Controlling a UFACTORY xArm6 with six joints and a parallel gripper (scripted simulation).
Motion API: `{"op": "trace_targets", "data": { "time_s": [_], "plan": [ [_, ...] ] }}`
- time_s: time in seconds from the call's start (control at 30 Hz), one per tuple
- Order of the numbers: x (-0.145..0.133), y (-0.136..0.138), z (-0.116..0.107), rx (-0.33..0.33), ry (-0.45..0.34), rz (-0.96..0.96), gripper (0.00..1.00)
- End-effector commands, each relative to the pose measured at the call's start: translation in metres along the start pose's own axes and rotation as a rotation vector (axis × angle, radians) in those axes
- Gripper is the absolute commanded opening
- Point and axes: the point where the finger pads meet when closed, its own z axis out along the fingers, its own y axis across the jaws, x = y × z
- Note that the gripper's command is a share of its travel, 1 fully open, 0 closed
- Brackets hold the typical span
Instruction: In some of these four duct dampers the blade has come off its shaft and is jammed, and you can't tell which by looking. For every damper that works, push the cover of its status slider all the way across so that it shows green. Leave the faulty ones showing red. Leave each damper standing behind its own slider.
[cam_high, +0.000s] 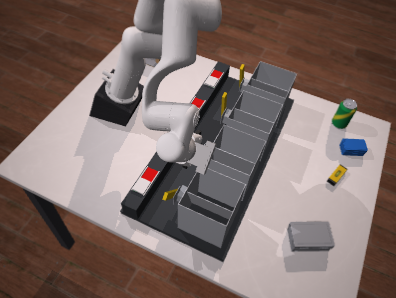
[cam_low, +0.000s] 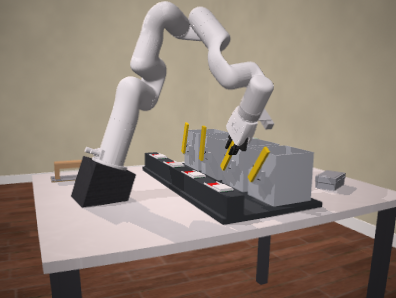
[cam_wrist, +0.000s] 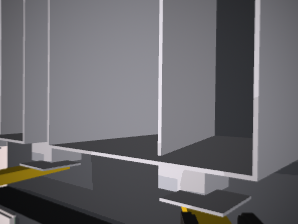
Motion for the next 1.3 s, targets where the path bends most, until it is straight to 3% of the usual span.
{"op": "trace_targets", "data": {
  "time_s": [0.0, 0.13, 0.63, 1.27],
  "plan": [
    [0.0009, -0.0001, -0.0013, -0.002, 0.002, -0.002, 0.19],
    [0.0009, -0.0001, -0.0013, -0.002, 0.002, -0.002, 0.19],
    [0.0009, -0.0001, -0.0013, -0.002, 0.002, -0.002, 0.39],
    [0.0009, -0.0001, -0.0096, -0.002, 0.002, -0.002, 0.39]
  ]
}}
